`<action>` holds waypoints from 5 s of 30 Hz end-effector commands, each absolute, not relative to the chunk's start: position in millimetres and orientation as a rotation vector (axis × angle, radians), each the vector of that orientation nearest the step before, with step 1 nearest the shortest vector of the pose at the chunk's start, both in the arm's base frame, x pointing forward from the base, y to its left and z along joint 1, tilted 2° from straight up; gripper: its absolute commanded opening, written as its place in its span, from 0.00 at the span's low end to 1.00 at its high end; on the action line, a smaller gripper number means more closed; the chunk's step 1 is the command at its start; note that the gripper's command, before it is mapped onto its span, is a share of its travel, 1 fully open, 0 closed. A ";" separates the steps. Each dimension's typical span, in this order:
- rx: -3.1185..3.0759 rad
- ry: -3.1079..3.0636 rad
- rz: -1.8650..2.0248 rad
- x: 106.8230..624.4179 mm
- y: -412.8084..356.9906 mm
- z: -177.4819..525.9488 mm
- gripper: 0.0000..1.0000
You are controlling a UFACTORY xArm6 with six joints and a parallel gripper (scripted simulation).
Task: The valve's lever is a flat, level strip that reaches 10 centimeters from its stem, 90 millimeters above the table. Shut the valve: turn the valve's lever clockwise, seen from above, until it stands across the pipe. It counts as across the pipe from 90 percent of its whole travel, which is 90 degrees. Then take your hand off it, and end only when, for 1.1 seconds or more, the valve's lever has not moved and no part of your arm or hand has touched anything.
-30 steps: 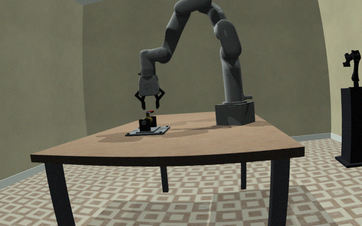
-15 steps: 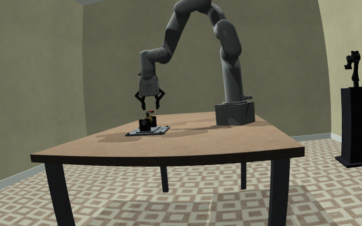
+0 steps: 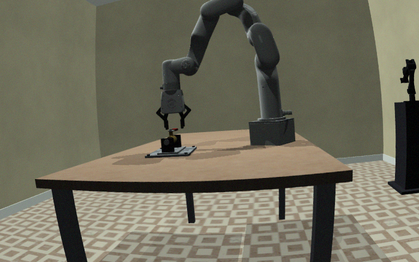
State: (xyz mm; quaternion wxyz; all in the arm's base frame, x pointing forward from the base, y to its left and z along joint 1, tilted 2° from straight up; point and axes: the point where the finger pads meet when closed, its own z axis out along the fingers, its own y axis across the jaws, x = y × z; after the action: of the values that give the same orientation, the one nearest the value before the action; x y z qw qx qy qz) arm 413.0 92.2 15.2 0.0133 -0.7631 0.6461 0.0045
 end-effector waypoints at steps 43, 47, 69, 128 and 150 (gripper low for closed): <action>-2.376 2.010 0.010 414.5 92.9 2.4 0.68; -2.376 2.010 0.010 414.5 92.9 2.4 0.00; -2.376 2.010 0.010 414.5 92.9 2.4 0.00; -2.137 2.264 0.015 395.2 91.9 2.1 0.00; -1.977 2.405 0.018 383.5 93.4 2.0 0.00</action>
State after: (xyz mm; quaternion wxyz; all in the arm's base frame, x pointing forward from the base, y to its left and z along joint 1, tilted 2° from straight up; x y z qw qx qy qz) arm 387.1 92.5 1.2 0.0150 -0.6448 0.7642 0.0047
